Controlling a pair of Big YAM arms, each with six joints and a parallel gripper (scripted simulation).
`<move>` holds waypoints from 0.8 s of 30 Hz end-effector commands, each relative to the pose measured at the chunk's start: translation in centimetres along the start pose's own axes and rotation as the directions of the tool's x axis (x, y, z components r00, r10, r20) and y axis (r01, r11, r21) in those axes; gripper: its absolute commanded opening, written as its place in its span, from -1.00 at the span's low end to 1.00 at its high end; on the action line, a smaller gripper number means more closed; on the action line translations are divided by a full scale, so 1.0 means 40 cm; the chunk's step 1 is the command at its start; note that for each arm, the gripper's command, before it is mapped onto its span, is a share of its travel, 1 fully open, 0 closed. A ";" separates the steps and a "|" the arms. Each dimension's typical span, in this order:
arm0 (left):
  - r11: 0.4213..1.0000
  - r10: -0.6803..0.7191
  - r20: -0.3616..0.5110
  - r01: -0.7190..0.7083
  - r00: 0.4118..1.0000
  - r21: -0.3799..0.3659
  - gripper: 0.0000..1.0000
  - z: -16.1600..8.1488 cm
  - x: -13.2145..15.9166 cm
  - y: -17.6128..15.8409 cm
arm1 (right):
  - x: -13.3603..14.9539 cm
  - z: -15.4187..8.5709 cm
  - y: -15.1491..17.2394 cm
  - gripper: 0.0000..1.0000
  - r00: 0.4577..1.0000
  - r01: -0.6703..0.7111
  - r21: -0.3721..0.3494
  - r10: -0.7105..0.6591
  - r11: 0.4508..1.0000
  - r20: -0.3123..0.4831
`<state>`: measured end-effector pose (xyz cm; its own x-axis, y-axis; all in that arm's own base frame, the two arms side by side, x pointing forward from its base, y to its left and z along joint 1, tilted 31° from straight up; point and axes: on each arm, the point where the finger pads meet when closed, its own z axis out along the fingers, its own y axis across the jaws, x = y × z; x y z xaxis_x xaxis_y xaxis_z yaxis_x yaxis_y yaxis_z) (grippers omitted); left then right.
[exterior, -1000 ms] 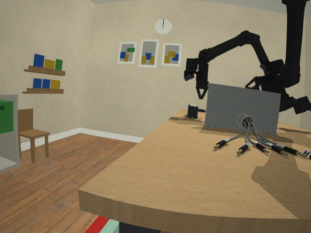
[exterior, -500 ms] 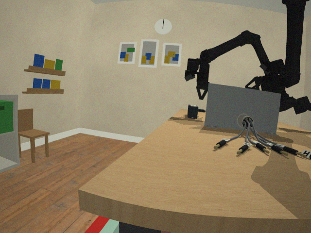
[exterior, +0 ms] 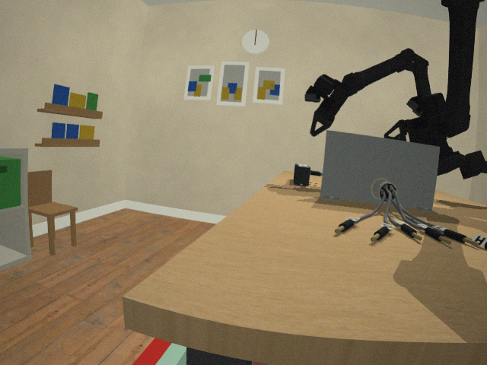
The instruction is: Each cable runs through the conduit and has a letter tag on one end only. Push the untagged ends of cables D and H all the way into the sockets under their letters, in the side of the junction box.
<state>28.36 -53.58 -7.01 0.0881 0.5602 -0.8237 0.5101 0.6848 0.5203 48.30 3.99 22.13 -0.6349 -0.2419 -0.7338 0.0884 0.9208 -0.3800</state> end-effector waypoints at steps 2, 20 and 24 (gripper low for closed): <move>1.000 -0.016 0.016 0.016 1.000 -0.005 1.00 0.012 -0.021 -0.009 | -0.014 -0.028 0.015 1.00 0.995 0.018 -0.007 -0.017 1.000 0.100; 1.000 -0.016 0.016 0.016 1.000 -0.005 1.00 0.012 -0.021 -0.009 | -0.022 -0.016 0.002 1.00 0.995 -0.009 0.003 0.009 1.000 0.102; 1.000 -0.016 0.016 0.016 1.000 -0.005 1.00 0.012 -0.021 -0.009 | -0.022 -0.016 0.002 1.00 0.995 -0.009 0.003 0.009 1.000 0.102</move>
<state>28.36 -53.58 -7.01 0.0881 0.5602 -0.8237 0.5101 0.6848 0.5203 48.09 4.18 22.39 -0.5649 -0.2554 -0.7847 0.1001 0.9227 -0.3724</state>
